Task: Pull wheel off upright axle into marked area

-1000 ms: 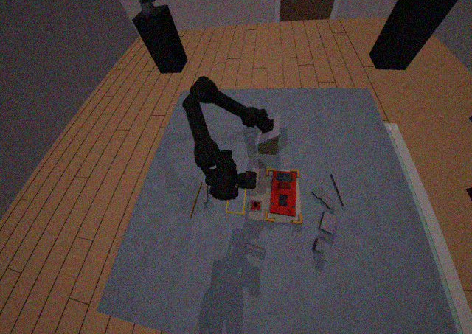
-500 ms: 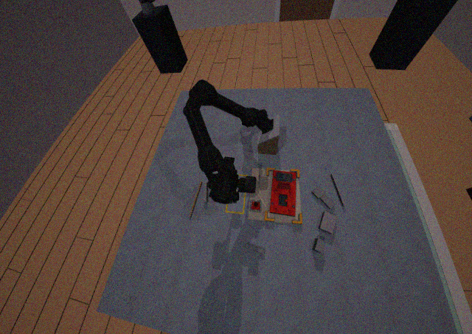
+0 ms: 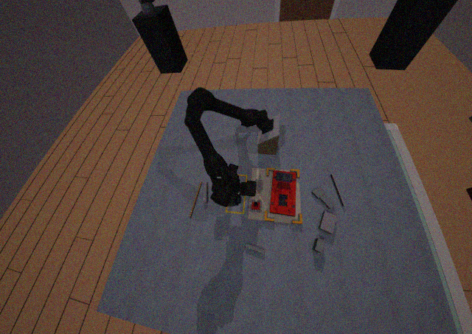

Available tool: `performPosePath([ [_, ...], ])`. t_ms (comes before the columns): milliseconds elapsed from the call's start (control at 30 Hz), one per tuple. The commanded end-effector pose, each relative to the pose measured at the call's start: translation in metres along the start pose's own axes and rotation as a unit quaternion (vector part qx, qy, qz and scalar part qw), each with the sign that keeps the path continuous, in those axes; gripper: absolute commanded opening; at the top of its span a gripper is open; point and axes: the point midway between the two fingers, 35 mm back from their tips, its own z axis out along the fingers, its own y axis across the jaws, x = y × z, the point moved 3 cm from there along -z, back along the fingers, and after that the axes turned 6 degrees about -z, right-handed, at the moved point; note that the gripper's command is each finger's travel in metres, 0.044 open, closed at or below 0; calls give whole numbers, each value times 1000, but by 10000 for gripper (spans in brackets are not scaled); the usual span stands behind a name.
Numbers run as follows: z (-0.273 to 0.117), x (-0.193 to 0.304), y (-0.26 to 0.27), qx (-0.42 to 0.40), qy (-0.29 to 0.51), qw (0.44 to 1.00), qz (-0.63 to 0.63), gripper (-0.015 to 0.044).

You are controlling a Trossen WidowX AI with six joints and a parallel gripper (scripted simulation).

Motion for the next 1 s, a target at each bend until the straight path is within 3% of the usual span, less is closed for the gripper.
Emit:
performPosePath([
  [0, 0, 0, 0, 0, 0, 1000, 0, 26],
  [333, -2, 0, 0, 0, 0, 1000, 0, 289],
  [600, -58, -1, 0, -4, 2, 1000, -4, 300],
  [700, -60, -1, 0, -4, 2, 1000, -5, 300],
  [867, -77, 26, 23, -10, -1, 1000, -8, 431],
  [967, -94, 53, 37, -9, 2, 1000, -7, 440],
])
